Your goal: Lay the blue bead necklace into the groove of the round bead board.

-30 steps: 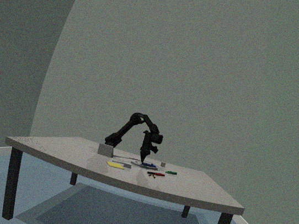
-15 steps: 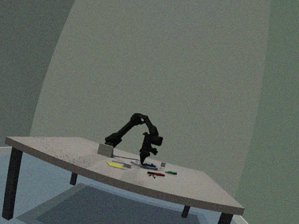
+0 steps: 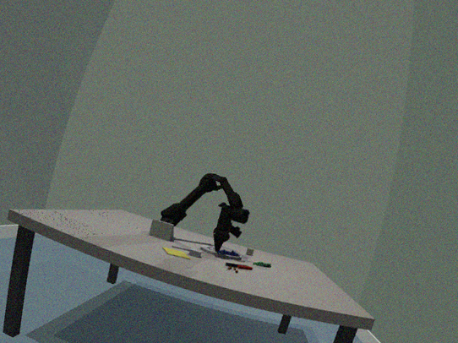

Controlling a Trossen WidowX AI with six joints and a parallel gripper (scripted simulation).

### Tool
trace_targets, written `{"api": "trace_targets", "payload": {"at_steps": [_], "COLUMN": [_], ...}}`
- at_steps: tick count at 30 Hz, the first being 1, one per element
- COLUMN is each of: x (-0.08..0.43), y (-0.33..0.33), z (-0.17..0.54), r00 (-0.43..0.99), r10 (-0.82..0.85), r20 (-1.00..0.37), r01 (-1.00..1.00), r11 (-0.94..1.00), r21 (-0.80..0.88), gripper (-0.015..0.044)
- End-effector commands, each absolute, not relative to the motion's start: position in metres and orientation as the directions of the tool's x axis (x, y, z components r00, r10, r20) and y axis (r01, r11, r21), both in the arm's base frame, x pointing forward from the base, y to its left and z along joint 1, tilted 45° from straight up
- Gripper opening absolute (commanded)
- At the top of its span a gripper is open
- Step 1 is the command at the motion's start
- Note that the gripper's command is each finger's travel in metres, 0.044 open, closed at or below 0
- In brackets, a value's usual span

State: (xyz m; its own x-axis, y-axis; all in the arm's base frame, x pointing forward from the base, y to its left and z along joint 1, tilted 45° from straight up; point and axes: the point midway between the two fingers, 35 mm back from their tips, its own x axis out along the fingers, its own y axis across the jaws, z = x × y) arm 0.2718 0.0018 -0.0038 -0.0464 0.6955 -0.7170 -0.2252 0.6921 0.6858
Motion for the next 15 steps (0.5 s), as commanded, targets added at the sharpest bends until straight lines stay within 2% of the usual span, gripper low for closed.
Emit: {"api": "trace_targets", "payload": {"at_steps": [1, 3, 15], "x": [0.2717, 0.271, 0.2699], "y": [-0.0011, -0.0047, -0.0061], "z": [-0.0002, 0.0044, 0.0061], "r00": [-0.048, -0.05, -0.051], "r10": [0.697, 0.699, 0.7], "r20": [-0.716, -0.713, -0.712], "r01": [-0.225, -0.222, -0.221], "r11": [0.691, 0.688, 0.688], "r21": [0.687, 0.69, 0.692], "gripper": [0.0394, 0.044, 0.044]}}
